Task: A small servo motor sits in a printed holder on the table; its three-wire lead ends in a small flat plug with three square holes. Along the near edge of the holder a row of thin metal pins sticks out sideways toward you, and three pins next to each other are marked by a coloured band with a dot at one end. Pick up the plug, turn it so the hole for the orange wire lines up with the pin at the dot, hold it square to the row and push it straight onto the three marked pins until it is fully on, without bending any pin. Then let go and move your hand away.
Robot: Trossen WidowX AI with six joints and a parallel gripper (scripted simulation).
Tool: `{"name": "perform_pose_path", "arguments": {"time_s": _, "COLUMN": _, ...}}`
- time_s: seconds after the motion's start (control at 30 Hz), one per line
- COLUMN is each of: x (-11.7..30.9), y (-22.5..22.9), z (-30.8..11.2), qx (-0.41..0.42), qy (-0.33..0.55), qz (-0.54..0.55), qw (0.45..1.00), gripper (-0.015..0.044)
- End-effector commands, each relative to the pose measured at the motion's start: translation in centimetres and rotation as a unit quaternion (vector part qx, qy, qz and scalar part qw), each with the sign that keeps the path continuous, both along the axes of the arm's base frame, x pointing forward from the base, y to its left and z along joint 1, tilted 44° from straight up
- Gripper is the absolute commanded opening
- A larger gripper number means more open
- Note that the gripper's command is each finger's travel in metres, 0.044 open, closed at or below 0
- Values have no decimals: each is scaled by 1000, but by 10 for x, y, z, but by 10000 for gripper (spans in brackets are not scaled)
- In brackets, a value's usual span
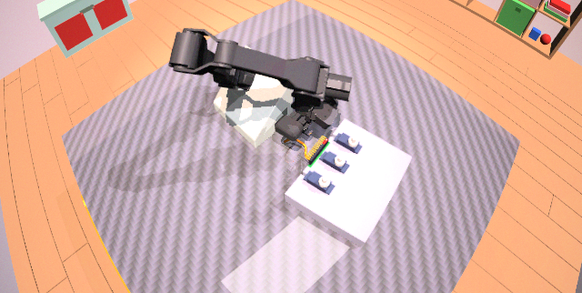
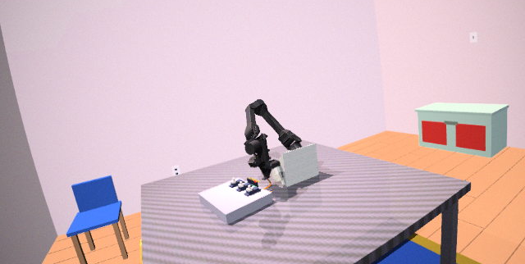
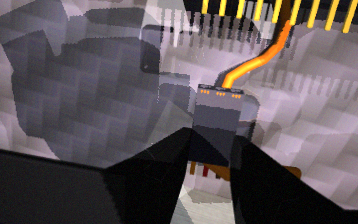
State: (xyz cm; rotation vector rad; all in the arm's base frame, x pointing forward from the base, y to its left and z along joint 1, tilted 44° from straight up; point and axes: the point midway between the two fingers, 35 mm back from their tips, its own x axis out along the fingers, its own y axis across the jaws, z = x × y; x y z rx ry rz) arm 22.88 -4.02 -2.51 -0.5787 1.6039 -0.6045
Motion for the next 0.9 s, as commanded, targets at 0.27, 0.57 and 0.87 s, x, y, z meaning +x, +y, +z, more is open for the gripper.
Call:
{"name": "perform_pose_path", "arguments": {"time_s": 0.27, "x": 26, "y": 1, "z": -1, "qx": -1, "qy": -3, "qz": 1, "qw": 1000, "gripper": 0}}
{"name": "perform_pose_path", "arguments": {"time_s": 0.57, "x": 28, "y": -2, "z": 1, "qx": -1, "qy": -3, "qz": 1, "qw": 1000, "gripper": 0}}
{"name": "perform_pose_path", "arguments": {"time_s": 0.87, "x": 32, "y": -1, "z": 0, "qx": -1, "qy": -3, "qz": 1, "qw": 1000, "gripper": 0}}
